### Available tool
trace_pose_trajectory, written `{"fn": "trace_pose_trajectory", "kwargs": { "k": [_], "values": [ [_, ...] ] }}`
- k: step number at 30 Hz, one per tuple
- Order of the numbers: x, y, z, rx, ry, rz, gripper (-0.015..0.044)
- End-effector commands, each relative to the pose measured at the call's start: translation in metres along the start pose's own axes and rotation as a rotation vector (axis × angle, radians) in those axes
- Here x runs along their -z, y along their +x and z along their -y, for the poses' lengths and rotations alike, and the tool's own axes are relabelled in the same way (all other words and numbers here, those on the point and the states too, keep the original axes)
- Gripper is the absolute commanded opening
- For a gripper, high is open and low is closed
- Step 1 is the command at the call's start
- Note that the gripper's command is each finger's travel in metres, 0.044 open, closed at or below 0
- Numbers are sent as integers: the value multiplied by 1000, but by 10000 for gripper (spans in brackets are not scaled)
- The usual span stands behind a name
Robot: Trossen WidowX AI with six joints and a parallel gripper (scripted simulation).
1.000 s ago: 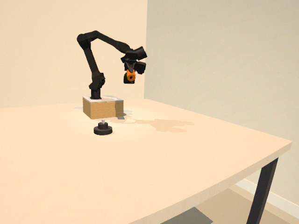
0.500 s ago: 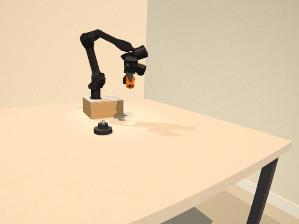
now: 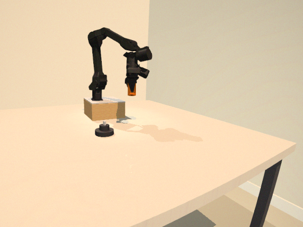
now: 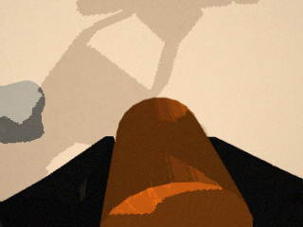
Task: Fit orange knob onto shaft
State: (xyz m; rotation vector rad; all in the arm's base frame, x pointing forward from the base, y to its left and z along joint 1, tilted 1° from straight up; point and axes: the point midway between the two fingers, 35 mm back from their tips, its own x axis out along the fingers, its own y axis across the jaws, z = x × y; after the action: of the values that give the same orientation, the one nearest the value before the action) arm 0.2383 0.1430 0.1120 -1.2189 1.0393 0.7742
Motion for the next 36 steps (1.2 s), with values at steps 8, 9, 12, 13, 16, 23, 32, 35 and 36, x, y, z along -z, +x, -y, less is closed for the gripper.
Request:
{"fn": "trace_pose_trajectory", "kwargs": {
  "k": [8, 9, 12, 13, 16, 23, 32, 35, 36],
  "values": [
    [-3, 20, 3, -245, -1, 7, 0],
    [-3, 22, 3, -268, -2, 7, 0],
    [-3, 27, 3, -313, -1, 8, 0],
    [-3, 29, 3, -313, -1, 8, 0],
    [-5, 40, 1, -315, -1, 8, 0],
    [-9, 76, -6, -322, -2, 11, 0],
    [-13, 116, -16, -330, -2, 13, 0],
    [-13, 128, -19, -333, -2, 14, 0],
    [-14, 132, -20, -333, -2, 14, 0]
  ]
}}
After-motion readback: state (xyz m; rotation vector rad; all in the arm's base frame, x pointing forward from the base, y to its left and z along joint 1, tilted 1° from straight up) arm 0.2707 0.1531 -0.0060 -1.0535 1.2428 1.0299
